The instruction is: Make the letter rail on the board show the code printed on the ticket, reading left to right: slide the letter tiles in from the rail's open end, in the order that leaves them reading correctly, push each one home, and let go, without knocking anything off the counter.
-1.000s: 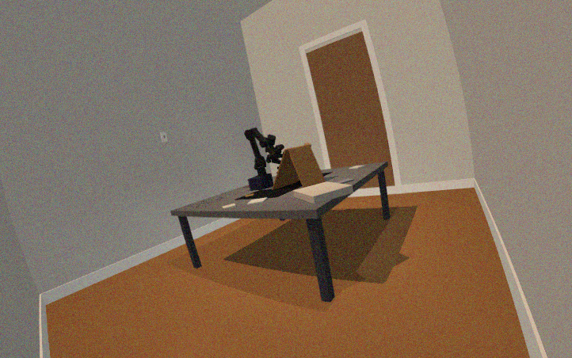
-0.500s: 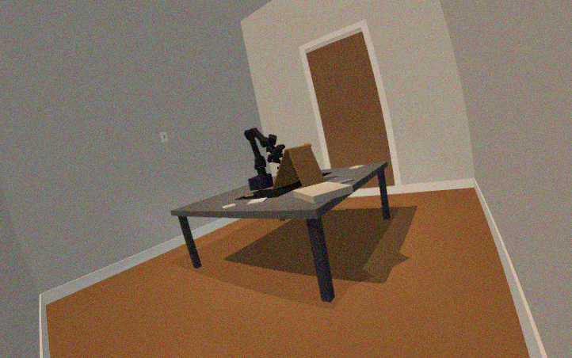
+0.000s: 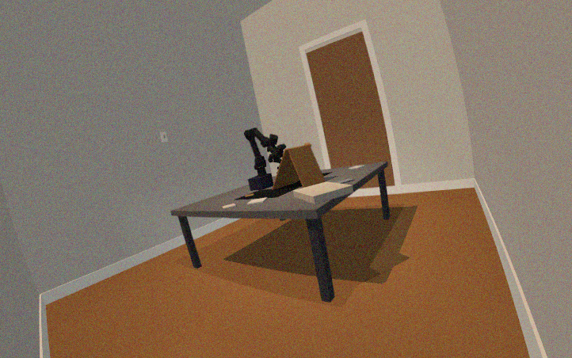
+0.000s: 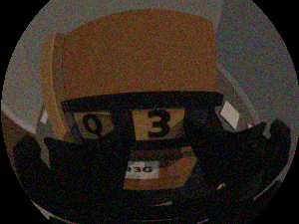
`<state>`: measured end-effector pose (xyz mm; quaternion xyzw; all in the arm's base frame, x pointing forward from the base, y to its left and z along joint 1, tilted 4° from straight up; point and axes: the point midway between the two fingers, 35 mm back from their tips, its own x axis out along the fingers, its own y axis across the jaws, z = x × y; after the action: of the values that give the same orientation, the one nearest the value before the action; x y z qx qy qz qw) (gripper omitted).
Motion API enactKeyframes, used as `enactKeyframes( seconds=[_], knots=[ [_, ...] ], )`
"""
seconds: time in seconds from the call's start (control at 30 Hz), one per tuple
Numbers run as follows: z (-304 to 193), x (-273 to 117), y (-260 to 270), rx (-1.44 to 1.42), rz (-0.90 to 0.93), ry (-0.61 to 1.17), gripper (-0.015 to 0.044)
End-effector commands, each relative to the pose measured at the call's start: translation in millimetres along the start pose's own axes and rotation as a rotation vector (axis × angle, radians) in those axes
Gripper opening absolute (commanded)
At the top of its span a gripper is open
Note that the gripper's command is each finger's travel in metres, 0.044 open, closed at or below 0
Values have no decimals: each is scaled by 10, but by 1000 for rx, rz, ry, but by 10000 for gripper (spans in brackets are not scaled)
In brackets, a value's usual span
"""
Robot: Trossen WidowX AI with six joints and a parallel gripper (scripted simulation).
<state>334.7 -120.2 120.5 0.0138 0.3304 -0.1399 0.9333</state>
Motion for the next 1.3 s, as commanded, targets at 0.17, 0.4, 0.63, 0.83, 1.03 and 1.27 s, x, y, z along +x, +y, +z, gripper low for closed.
enactKeyframes(
  seconds=[0.17,0.4,0.63,0.83,1.03,1.27],
  knots=[
    [5,-1,48,6,-4,-3,0],
    [5,-1,88,6,-4,-3,0],
    [5,0,127,7,-4,-3,0],
    [6,0,163,7,-3,-3,0],
    [2,0,165,1,1,0,79],
    [1,-24,165,6,-2,-2,262]
  ],
)
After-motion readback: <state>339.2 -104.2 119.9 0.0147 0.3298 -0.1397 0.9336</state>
